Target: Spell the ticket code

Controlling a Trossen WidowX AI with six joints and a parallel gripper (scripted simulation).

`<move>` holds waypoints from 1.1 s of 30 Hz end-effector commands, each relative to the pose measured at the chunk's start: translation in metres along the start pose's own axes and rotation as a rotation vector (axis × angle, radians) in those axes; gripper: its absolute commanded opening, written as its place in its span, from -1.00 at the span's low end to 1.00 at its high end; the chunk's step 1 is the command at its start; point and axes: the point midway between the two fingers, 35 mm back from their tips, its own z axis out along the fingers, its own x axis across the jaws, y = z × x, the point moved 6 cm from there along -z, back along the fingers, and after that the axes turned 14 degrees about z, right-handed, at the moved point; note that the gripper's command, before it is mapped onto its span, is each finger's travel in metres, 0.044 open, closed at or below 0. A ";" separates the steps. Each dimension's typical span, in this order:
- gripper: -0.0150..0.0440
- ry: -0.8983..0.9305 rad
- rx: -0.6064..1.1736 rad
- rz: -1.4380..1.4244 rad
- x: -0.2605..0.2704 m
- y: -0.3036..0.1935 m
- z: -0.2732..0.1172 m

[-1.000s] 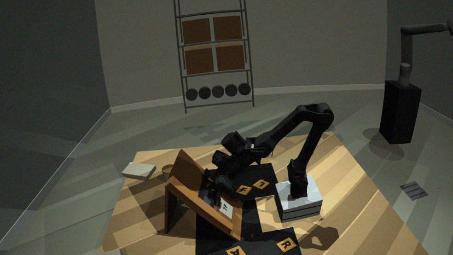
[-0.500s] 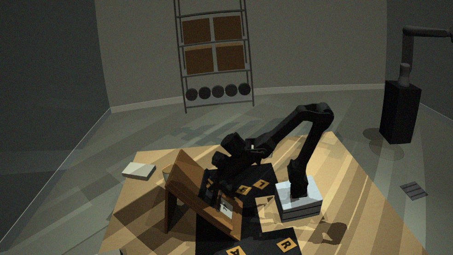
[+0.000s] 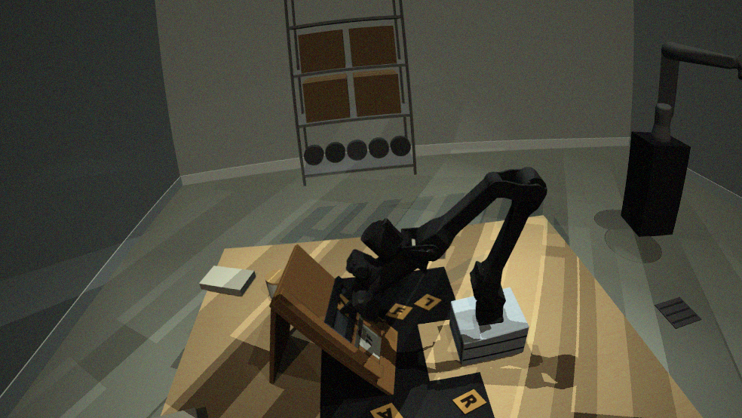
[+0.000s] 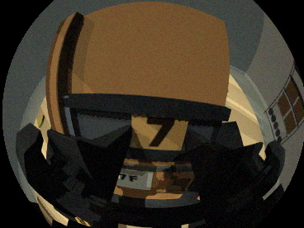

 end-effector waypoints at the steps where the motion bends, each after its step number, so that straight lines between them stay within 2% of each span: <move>1: -0.49 -0.004 -0.002 0.004 0.001 0.000 0.000; 33: -0.49 -0.003 -0.002 0.005 0.016 -0.004 0.000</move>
